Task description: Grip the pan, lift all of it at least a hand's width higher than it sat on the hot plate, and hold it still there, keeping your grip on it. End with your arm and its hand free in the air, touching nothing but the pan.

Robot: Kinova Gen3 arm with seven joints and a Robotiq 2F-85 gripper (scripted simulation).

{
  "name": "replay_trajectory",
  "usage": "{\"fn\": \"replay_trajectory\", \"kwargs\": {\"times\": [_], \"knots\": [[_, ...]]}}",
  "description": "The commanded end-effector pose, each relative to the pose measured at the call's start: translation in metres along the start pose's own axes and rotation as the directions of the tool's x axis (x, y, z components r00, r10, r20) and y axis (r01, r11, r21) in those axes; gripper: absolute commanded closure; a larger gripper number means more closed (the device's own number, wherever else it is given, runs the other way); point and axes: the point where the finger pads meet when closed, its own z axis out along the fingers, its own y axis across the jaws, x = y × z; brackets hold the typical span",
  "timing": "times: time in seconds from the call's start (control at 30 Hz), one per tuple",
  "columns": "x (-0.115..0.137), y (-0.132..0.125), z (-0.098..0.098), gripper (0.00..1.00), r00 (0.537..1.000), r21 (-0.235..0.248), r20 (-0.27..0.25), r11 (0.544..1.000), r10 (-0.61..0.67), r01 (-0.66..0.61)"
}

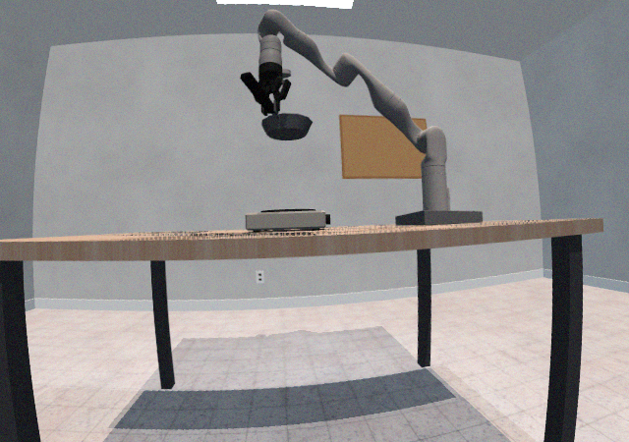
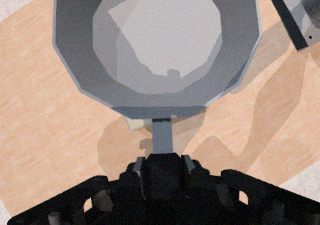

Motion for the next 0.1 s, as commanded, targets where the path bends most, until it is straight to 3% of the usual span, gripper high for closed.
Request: {"fn": "replay_trajectory", "kwargs": {"times": [0.0, 0.07], "knots": [[0.0, 0.0, -0.0015, 1.0, 1.0, 0.002, 0.002, 1.0, 0.0, 0.0], [0.0, 0.0, -0.0015, 1.0, 1.0, 0.002, 0.002, 1.0, 0.0, 0.0]]}}
